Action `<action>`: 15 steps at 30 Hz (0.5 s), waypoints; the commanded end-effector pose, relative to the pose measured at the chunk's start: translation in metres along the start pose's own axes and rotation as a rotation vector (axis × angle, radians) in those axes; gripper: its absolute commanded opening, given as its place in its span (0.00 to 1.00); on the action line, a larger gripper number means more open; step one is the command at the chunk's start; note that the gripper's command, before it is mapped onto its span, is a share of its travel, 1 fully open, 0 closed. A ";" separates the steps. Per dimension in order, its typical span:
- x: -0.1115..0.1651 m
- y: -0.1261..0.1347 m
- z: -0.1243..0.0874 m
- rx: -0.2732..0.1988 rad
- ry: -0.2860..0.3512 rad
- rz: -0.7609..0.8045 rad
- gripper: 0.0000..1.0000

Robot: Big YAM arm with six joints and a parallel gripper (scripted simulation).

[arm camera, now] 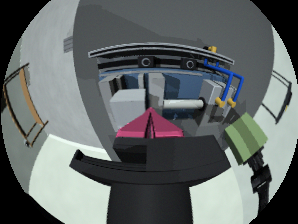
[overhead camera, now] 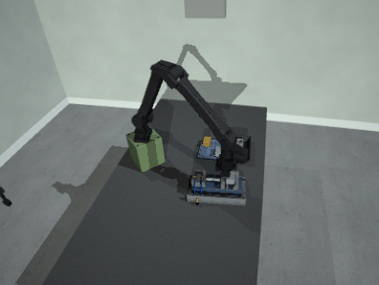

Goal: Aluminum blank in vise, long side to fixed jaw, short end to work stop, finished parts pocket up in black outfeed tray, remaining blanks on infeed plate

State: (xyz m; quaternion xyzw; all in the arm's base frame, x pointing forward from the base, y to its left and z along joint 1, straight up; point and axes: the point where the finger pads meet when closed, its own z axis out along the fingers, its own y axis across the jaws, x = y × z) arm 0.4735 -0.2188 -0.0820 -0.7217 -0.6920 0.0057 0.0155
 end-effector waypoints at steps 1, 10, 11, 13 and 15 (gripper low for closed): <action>-0.001 0.039 -0.006 -0.062 -0.023 -0.008 0.00; -0.001 0.041 -0.006 -0.062 -0.023 -0.008 0.00; -0.001 0.041 -0.006 -0.062 -0.023 -0.008 0.00; -0.001 0.041 -0.006 -0.062 -0.023 -0.008 0.00; -0.001 0.042 -0.006 -0.062 -0.023 -0.008 0.00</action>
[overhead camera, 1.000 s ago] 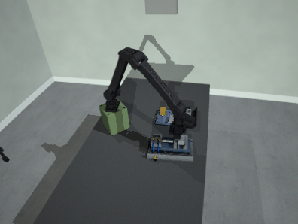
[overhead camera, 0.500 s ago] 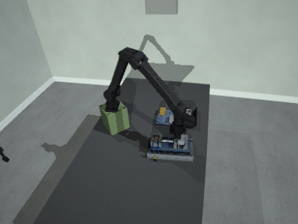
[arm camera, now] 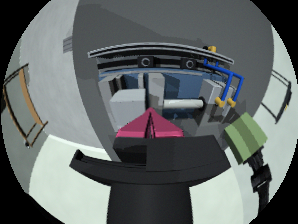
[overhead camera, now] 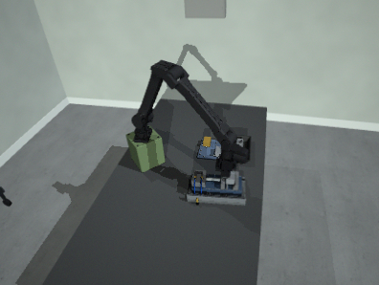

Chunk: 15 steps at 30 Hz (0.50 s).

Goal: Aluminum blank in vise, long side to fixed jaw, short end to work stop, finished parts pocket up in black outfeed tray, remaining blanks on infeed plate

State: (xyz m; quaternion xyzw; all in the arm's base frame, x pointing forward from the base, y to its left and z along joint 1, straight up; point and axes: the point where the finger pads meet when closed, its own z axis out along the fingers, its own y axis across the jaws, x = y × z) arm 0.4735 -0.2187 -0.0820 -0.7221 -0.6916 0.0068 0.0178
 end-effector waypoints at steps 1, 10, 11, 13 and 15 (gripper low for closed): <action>-0.001 0.042 -0.006 -0.067 -0.024 -0.009 0.00; -0.001 0.043 -0.006 -0.067 -0.024 -0.009 0.00; -0.001 0.043 -0.006 -0.067 -0.024 -0.009 0.00; -0.001 0.043 -0.006 -0.067 -0.024 -0.009 0.00; -0.001 0.043 -0.006 -0.067 -0.024 -0.009 0.00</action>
